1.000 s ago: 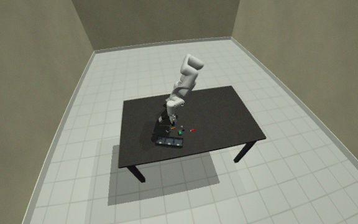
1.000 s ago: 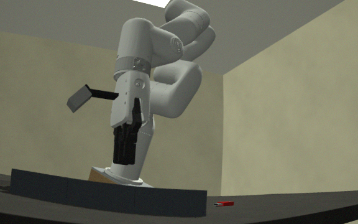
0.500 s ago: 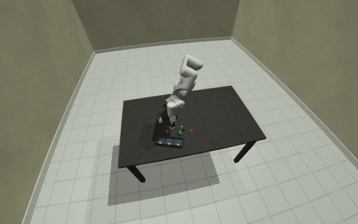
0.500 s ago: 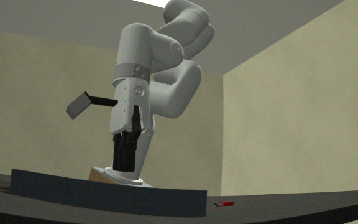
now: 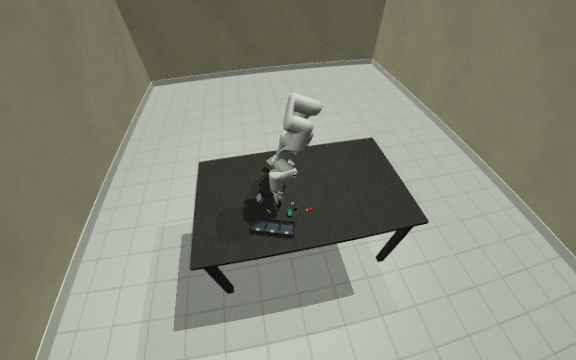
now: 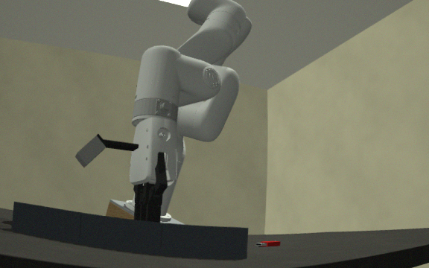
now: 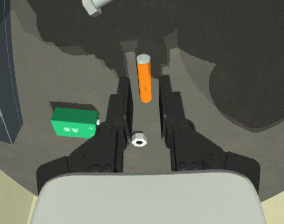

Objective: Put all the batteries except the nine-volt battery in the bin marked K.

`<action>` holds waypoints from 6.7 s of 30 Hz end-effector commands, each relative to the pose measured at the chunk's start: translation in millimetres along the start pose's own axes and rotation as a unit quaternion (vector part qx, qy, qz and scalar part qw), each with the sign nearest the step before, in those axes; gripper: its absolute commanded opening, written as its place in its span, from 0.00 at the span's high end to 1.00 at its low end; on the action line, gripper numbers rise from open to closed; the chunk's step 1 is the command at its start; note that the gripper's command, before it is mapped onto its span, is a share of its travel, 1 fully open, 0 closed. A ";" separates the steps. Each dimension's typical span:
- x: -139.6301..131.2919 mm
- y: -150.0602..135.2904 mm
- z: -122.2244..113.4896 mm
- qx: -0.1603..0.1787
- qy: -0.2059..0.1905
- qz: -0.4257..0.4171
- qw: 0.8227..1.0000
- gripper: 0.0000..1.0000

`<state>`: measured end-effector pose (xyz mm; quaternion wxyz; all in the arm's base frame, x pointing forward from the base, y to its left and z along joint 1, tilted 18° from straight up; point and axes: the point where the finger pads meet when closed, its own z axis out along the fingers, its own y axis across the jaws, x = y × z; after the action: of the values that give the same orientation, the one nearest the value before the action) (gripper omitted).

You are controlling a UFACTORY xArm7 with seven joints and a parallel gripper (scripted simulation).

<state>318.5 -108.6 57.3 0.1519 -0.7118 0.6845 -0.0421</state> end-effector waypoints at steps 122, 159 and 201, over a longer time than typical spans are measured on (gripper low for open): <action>0.1 -24.9 -37.2 0.003 0.001 0.000 1.000 1.00; -3.7 -178.3 -38.0 0.003 0.001 0.225 0.974 1.00; -4.7 -168.2 -28.0 0.003 0.001 0.225 0.974 1.00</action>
<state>470.1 -105.3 133.9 0.1585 -0.5392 0.8271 -0.0080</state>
